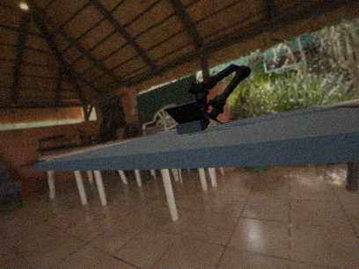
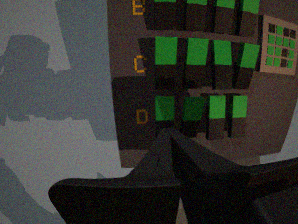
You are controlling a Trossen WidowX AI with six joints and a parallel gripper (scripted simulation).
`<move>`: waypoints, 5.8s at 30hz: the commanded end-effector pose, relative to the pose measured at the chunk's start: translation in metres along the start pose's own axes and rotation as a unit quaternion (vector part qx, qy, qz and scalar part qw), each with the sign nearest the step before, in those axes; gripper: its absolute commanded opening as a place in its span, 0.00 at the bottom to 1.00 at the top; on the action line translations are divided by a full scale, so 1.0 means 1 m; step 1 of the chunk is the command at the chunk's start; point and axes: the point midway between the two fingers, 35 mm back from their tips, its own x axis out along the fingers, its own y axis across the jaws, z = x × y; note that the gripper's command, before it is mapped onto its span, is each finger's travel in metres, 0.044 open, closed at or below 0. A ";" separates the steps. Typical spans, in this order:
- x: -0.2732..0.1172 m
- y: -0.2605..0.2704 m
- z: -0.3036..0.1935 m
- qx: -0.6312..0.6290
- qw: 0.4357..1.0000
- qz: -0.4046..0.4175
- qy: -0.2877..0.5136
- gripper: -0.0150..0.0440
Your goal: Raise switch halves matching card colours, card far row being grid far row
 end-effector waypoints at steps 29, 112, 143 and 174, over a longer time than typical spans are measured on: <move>0.005 0.001 -0.001 0.004 1.000 0.002 0.000 0.25; 0.000 -0.061 -0.002 0.002 1.000 0.000 0.000 0.25; 0.001 -0.061 -0.002 0.002 1.000 0.000 -0.001 0.25; 0.005 -0.061 -0.002 0.002 1.000 0.000 -0.001 0.25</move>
